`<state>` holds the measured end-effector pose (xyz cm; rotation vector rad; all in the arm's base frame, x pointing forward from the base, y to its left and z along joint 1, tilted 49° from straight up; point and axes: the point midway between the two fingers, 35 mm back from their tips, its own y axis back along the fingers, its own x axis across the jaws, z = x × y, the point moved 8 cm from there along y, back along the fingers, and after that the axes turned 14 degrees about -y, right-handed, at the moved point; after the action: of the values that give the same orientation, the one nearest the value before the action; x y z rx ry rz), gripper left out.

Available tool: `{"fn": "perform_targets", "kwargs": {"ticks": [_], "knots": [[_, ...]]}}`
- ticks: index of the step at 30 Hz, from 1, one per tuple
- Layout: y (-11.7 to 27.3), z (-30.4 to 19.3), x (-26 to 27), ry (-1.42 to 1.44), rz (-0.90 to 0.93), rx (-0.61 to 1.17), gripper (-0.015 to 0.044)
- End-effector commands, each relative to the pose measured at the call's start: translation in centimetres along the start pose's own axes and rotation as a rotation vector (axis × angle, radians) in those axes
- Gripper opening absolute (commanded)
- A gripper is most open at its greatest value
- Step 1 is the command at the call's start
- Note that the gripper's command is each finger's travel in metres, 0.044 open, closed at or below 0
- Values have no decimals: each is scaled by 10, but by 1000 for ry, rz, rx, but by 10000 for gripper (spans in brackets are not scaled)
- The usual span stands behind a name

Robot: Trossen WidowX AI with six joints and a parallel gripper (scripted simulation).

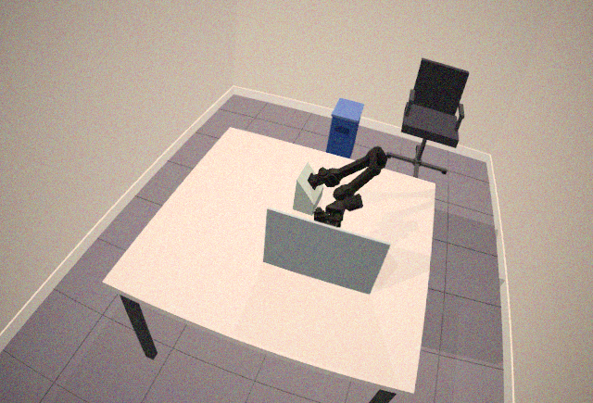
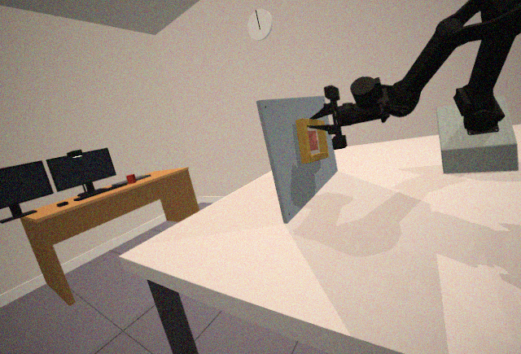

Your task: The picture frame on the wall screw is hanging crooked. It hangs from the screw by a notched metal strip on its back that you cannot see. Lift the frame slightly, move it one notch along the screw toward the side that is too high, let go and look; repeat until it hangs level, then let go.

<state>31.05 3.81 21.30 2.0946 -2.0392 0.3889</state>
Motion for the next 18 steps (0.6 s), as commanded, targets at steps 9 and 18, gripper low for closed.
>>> {"fn": "perform_targets", "kwargs": {"ticks": [9,18], "knots": [[0,-2,7,-2,17,1,0],[0,-2,9,-2,17,1,0]]}}
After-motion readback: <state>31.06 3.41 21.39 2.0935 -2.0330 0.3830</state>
